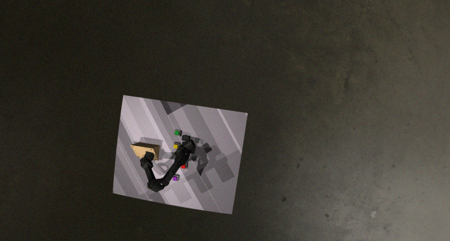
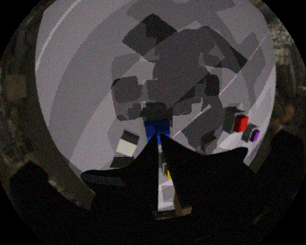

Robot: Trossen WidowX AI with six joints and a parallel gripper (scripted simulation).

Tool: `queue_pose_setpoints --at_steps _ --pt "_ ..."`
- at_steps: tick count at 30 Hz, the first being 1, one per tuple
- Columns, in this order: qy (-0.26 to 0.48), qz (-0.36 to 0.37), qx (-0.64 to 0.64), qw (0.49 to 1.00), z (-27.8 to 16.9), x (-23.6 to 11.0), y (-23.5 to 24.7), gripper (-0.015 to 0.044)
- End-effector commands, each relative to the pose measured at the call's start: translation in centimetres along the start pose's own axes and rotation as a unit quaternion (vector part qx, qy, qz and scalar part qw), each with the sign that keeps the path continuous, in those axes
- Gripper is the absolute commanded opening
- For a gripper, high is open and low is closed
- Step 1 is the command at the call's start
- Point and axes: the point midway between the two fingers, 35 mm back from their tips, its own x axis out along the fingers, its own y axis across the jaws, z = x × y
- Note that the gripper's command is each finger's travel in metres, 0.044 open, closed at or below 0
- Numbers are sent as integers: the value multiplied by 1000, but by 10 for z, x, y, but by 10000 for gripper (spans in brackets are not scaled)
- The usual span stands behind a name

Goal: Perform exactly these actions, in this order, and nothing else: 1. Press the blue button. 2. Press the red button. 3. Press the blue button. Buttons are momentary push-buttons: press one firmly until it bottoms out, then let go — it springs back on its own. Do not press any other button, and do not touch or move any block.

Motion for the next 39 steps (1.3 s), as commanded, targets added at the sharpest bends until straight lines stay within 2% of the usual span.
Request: queue_pose_setpoints --at_steps 1,27,31,39 --pt "0 -5 -6 1000 -2 10 0 20" --pt "0 -5 -5 1000 -2 19 -1 20" --pt "0 -4 -5 1000 -2 -13 0 20" --pt "0 -4 -6 1000 -2 -19 0 20"
